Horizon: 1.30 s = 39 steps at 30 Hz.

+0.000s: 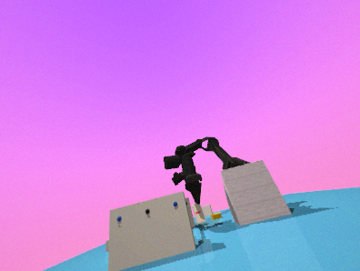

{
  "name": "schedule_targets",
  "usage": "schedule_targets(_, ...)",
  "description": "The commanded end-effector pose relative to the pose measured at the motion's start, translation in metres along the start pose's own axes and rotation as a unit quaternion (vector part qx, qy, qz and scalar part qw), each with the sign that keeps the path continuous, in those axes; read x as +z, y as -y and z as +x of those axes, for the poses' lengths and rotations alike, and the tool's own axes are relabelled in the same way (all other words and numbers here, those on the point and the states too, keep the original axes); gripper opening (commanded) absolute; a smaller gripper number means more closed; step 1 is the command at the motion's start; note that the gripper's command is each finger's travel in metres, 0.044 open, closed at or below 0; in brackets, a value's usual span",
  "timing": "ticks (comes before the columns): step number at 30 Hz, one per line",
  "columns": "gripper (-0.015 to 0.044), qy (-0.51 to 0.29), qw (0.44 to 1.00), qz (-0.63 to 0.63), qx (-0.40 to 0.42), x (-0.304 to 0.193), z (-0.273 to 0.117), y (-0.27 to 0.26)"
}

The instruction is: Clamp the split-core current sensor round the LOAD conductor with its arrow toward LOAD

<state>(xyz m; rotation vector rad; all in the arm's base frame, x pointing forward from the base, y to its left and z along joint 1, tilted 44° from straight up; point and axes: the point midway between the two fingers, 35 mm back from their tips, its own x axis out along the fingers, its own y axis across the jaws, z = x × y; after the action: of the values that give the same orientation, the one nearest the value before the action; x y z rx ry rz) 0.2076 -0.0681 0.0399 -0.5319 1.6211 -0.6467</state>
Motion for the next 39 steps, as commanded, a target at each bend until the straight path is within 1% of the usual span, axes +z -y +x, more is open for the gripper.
schedule_targets(1, 0.0000, 0.003, 1.000, 0.001, 0.004, 0.004, -0.019, -0.002)
schedule_targets(16, 0.0000, 0.000, 1.000, -0.001, -0.001, -0.003, -0.097, -0.001)
schedule_targets(22, 0.0000, 0.007, 0.999, -0.034, 0.001, 0.004, -0.099, -0.001)
schedule_targets(30, 0.0000, 0.027, 0.990, -0.140, 0.003, 0.028, -0.099, -0.003)
schedule_targets(39, 0.0000, 0.050, 0.965, -0.257, -0.003, 0.056, -0.099, -0.004)
